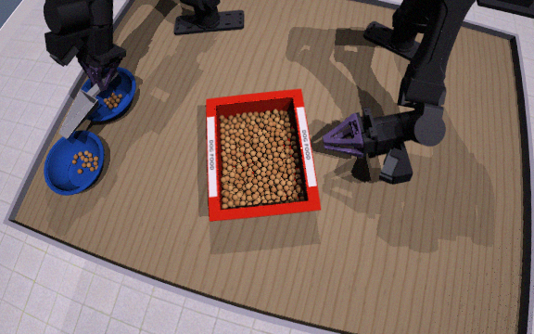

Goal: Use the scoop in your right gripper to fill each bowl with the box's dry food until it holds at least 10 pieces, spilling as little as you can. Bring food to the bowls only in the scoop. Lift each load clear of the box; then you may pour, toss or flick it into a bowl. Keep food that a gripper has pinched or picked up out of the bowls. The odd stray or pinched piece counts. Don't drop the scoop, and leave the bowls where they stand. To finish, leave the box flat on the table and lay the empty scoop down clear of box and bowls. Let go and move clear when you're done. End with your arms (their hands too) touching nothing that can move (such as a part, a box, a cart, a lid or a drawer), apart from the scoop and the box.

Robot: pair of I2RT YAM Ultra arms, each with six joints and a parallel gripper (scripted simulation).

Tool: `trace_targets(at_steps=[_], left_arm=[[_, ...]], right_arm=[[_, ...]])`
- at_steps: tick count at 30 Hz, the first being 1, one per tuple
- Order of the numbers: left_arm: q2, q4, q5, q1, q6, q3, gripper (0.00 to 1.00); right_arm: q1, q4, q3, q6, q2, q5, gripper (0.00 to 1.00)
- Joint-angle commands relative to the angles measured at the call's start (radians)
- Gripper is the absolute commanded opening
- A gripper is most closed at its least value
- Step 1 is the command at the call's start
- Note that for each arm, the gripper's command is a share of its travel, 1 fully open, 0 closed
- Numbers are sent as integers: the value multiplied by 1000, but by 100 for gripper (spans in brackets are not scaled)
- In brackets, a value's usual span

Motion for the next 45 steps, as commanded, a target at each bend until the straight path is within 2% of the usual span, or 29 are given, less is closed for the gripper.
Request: trace_targets(at_steps=[1,9,19,26,28,34,43,45], left_arm=[[-37,-81,37,31,61,9,26],[-75,-223,84,91,167,13,26],[-85,-303,84,74,224,29,26],[-152,-292,-57,36,283,48,26],[-152,-292,-57,36,283,48,26],[-293,-337,-278,-30,422,81,26],[-539,-503,-624,-146,670,181,26],[-539,-503,-624,-146,670,181,26]], right_arm=[[-8,32,19,-3,-23,-5,0],[-8,32,19,-3,-23,-5,0],[-8,32,19,-3,-23,-5,0],[-8,32,19,-3,-23,-5,0],[-8,32,19,-3,-23,-5,0],[-8,32,19,-3,-23,-5,0],[-8,32,19,-3,-23,-5,0],[-8,32,19,-3,-23,-5,0]])
